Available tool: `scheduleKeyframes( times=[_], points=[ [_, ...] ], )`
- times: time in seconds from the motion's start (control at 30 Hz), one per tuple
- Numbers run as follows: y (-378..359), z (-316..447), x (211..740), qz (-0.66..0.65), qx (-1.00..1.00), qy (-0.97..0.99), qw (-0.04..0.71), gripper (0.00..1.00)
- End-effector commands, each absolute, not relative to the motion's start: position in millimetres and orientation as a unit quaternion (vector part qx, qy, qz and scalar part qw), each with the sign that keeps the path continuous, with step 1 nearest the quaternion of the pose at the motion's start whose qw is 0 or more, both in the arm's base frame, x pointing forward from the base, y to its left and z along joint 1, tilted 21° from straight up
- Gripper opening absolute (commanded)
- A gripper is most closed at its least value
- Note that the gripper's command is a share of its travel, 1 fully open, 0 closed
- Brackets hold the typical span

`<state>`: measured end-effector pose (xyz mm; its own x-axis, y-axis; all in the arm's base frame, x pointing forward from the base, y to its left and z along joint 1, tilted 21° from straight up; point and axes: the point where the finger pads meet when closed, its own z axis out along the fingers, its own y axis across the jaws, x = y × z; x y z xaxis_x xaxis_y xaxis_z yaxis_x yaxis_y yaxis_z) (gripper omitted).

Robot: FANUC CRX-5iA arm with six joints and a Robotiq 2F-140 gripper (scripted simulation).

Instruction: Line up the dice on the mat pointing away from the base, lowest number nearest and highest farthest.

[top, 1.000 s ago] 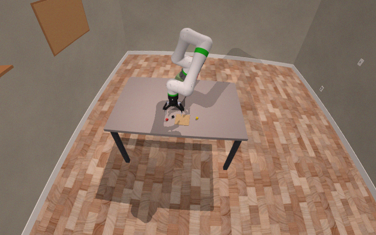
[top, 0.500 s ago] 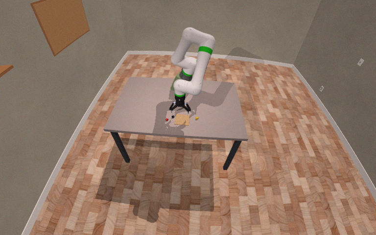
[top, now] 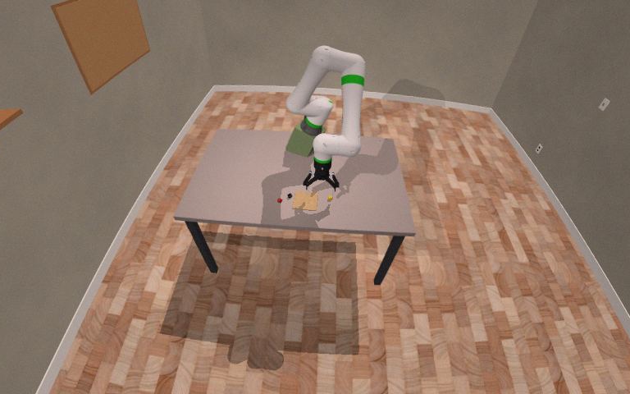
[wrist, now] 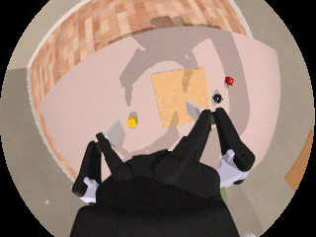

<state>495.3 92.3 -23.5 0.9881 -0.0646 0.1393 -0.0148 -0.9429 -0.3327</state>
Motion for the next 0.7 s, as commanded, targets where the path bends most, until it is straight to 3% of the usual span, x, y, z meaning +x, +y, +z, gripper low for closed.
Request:
scheduleKeyframes(
  times=[0.0,0.67],
  points=[
    [121,-13,496,-0.074,-0.983,0.021,0.165,1.00],
    [154,-2,496,-0.074,-0.983,0.021,0.165,1.00]
  ],
)
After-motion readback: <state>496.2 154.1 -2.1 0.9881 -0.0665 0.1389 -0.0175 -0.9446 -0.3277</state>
